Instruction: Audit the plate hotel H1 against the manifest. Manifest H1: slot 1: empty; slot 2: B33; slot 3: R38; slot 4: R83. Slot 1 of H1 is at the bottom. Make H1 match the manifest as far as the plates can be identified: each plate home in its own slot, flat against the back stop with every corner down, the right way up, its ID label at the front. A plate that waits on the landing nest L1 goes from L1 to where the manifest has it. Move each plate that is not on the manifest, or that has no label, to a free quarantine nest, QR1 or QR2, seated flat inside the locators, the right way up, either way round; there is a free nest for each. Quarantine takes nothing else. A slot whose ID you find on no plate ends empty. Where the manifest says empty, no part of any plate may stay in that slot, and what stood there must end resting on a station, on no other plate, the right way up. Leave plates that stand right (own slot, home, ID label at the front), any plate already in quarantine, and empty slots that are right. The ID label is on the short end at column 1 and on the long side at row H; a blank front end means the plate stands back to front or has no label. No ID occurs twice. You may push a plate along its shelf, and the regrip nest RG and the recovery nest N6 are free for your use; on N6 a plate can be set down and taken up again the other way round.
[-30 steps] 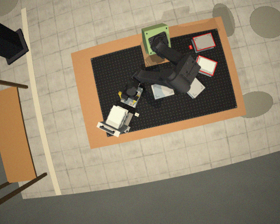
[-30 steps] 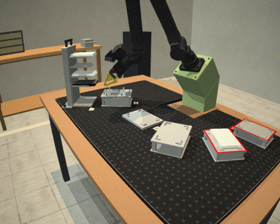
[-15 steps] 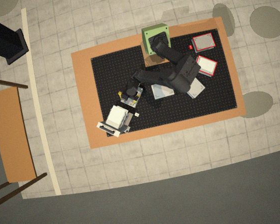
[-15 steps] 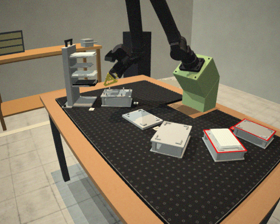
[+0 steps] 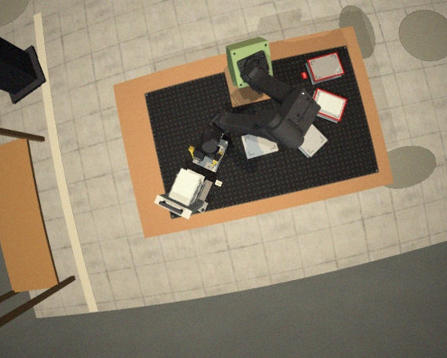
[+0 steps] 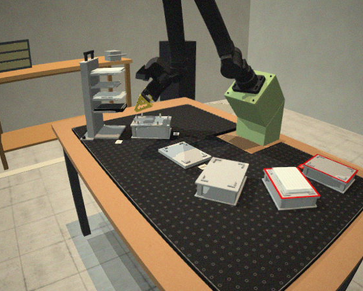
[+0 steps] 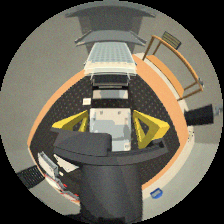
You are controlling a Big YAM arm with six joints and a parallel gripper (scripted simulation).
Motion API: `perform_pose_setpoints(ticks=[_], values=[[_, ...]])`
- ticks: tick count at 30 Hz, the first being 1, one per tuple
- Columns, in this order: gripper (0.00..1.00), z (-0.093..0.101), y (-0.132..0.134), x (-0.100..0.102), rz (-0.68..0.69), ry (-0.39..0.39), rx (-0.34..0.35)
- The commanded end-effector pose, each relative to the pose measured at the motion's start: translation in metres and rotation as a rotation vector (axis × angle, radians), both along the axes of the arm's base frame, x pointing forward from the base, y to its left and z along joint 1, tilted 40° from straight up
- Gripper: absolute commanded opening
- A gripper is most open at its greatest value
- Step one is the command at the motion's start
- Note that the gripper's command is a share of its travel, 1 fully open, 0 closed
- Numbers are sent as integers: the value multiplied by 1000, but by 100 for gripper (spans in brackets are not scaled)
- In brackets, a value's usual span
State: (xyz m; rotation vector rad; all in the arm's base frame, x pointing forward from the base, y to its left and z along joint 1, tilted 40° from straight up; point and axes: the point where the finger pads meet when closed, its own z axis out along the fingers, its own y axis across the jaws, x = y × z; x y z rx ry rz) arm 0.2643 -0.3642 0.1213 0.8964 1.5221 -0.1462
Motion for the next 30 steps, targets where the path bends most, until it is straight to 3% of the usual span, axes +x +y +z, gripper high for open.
perform_pose_setpoints(ticks=[1, 17, 30], values=[[100, 10, -5, 1, -5, -13, -21], [100, 16, -3, 4, 2, -26, -30], [100, -9, 12, -17, -17, -9, -10]])
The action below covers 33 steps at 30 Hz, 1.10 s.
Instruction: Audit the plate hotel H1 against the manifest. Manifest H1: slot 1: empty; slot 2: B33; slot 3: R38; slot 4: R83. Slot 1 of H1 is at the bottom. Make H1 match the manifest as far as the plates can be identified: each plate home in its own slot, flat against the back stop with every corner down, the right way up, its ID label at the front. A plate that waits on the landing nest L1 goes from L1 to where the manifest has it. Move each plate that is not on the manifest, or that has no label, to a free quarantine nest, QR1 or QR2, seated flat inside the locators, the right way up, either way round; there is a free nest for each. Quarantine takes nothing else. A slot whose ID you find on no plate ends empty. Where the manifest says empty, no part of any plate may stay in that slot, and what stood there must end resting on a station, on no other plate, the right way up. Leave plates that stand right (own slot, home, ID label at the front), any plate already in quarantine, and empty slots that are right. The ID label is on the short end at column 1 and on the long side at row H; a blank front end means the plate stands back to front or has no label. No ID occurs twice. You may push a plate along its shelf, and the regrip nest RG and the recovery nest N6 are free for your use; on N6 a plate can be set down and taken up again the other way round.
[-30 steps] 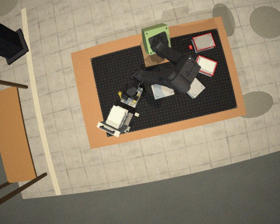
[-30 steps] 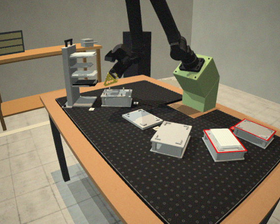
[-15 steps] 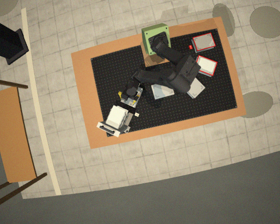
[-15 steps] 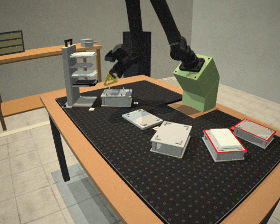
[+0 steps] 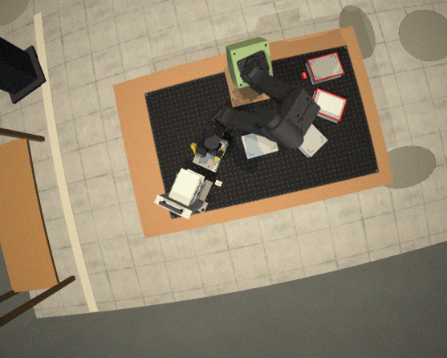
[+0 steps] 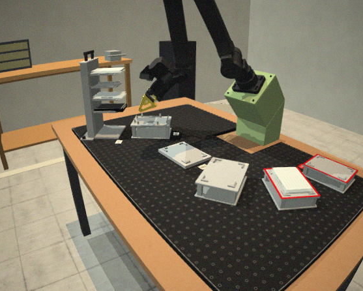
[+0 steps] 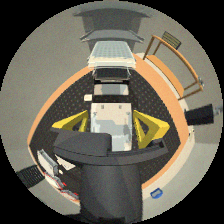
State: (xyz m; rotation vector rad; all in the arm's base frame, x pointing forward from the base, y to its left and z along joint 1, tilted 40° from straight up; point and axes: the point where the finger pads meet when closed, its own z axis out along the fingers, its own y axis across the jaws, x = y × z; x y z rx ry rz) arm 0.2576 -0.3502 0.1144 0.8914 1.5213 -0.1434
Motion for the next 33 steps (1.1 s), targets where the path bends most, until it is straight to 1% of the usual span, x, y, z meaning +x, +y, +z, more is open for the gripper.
perform_pose_setpoints(ticks=[1, 4, 6, 11, 33], values=[[100, -3, -1, -11, -21, -6, -9], [100, -4, 0, -12, -21, -5, -9], [100, 9, 2, -14, -19, -15, -41], [100, 3, 8, -21, -18, 1, -17], [100, 6, 29, -46, -17, 2, -17]])
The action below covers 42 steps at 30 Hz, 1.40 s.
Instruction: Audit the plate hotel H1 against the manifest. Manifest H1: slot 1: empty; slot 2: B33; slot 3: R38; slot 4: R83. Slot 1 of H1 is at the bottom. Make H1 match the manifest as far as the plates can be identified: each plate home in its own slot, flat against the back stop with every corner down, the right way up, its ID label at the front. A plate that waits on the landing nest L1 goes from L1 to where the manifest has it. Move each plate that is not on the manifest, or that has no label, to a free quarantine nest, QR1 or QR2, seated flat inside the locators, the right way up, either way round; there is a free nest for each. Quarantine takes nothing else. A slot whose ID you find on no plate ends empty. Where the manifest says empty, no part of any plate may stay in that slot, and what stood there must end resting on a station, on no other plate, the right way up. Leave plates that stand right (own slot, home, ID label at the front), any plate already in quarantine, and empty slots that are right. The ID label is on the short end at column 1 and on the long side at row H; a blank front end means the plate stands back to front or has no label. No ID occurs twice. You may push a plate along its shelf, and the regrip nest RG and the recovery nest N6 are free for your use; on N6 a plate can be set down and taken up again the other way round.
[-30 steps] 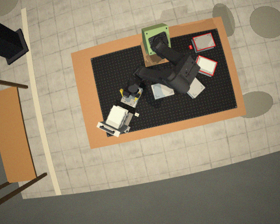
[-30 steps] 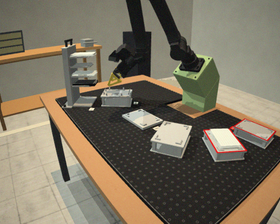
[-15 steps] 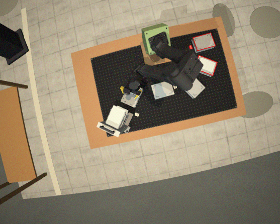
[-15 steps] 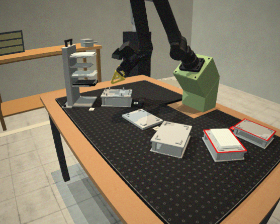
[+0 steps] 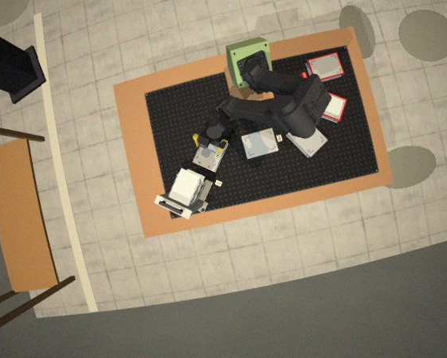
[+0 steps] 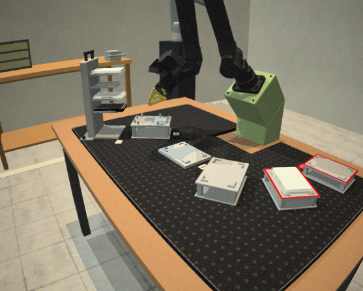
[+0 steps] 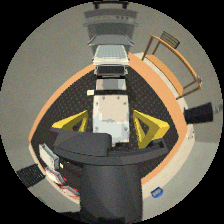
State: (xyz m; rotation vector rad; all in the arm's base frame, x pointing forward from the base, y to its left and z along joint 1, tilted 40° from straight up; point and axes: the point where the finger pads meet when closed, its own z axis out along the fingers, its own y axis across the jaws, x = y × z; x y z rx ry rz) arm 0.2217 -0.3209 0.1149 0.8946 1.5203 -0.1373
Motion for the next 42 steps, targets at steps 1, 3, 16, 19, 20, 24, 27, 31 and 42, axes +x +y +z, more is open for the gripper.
perform_pose_setpoints(ticks=[1, 3, 16, 19, 20, 24, 27, 31, 42], values=[[100, 6, 0, -12, -18, 5, -22], [100, 6, 1, -13, -18, 5, -22], [100, 11, 13, -29, -18, 6, -22], [100, 19, 13, -35, -17, 5, -24], [100, 19, 13, -35, -17, 5, -24], [100, 35, 8, -40, -17, 1, -42], [100, 49, 5, -46, -17, 0, -55], [100, 61, 6, -55, -17, 1, -59], [100, 32, 18, -41, -1, -6, -11]])
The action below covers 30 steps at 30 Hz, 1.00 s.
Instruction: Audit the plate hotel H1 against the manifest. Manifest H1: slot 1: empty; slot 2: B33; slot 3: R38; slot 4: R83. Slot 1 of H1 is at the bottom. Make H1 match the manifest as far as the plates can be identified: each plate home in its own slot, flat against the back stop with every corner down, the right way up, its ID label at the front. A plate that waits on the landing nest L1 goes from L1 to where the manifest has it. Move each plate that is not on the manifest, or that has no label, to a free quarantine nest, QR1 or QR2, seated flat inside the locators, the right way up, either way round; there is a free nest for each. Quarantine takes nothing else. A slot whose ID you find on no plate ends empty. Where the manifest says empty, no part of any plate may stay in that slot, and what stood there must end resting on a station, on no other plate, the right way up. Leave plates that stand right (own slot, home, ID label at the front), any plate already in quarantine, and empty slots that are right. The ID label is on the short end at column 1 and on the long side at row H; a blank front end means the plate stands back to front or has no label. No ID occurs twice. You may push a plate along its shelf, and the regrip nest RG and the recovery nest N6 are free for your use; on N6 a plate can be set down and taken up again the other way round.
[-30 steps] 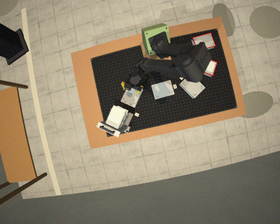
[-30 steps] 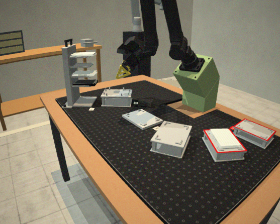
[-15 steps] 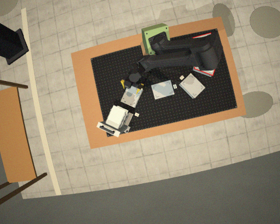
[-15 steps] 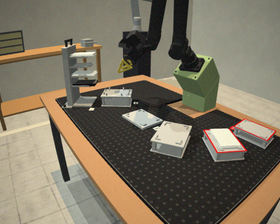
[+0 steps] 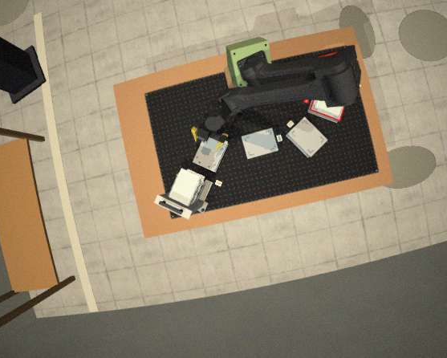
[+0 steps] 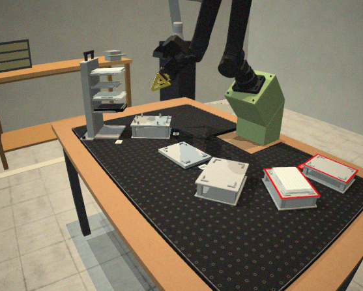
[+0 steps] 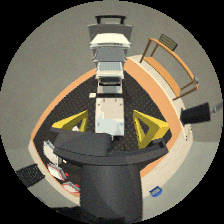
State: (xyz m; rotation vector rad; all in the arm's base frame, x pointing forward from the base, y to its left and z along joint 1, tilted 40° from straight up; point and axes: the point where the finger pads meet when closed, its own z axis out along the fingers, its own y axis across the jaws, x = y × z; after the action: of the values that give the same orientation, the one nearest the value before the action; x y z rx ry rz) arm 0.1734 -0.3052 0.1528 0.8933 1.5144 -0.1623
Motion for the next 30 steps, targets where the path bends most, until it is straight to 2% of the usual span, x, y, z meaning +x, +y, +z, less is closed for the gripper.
perform_pose_setpoints(ticks=[1, 9, 11, 13, 14, 16, 30], values=[[100, -9, 2, 10, 14, -10, 6], [100, -30, 1, 27, 14, -11, 8], [100, -19, -10, 31, 14, -18, -14], [100, -19, -10, 31, 14, -18, -14], [100, -9, -13, 28, 3, -26, -41], [100, -14, -12, 32, 14, -17, -12], [100, -7, -23, 40, 14, -16, -6]])
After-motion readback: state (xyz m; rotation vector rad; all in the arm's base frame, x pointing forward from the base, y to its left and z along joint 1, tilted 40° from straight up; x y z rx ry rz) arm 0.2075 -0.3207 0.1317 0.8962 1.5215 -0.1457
